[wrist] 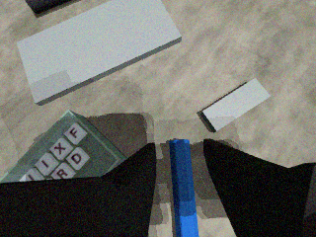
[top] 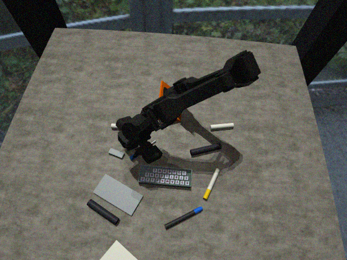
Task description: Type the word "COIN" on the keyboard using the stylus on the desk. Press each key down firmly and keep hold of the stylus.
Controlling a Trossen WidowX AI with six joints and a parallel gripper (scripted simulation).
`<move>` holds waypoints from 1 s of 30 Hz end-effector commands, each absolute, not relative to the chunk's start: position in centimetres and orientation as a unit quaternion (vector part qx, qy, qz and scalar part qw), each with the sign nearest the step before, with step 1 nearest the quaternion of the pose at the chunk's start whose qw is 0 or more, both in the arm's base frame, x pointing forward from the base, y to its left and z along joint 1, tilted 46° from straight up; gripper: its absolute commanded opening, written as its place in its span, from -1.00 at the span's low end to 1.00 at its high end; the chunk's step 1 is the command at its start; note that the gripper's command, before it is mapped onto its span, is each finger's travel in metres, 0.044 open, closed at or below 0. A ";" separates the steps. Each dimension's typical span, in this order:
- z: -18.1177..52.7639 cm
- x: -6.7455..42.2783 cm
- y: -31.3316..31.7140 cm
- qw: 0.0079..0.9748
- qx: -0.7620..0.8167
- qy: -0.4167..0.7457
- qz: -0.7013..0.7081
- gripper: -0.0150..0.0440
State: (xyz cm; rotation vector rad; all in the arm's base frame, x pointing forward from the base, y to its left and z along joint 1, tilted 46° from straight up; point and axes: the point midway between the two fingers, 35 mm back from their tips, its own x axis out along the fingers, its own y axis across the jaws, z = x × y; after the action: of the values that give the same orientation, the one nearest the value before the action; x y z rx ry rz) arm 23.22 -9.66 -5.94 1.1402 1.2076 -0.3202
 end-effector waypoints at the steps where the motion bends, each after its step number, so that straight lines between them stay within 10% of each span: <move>1: -6.2 23.1 -9.4 0.661 0.504 0.537 -0.143 0.02; 30: -7.3 23.1 -8.3 0.661 0.505 0.537 -0.143 0.02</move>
State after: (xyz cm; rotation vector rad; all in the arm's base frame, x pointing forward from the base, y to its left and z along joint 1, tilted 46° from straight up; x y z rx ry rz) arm 23.24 -8.58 -7.02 1.1405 1.2072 -0.3195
